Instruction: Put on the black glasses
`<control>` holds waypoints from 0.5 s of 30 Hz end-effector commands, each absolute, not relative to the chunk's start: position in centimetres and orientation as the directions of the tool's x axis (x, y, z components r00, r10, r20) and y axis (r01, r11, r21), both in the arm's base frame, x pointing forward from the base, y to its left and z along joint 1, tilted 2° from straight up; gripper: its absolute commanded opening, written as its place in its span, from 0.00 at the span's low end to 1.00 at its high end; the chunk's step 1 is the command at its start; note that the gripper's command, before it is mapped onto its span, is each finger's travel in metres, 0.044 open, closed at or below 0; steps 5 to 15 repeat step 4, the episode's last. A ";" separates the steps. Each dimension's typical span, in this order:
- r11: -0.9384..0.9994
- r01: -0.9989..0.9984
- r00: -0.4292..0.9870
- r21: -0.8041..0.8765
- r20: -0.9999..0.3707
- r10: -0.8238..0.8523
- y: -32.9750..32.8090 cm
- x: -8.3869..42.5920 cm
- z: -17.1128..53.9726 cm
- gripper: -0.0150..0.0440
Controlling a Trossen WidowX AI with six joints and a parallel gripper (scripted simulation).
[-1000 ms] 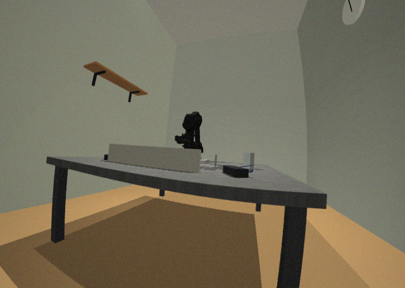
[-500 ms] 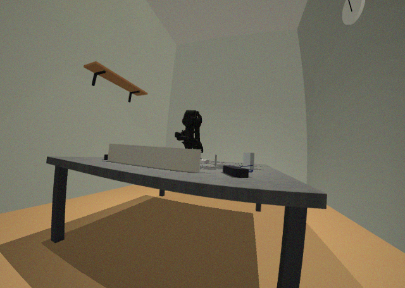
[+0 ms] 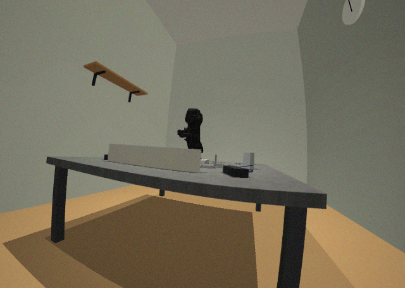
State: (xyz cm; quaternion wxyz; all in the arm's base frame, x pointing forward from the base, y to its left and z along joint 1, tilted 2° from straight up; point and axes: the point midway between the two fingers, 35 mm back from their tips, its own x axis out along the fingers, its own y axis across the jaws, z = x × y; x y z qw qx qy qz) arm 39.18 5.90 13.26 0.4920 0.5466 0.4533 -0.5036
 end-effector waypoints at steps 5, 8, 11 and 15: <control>-0.107 0.992 0.073 0.072 -0.997 0.005 6.3 36.8 13.8 0.44; -0.107 0.992 0.073 0.072 -0.997 0.005 6.3 36.8 13.8 0.44; -0.107 0.992 0.073 0.072 -0.997 0.005 6.3 36.8 13.8 0.44; -0.107 0.992 0.073 0.072 -0.997 0.005 6.3 36.8 13.8 0.44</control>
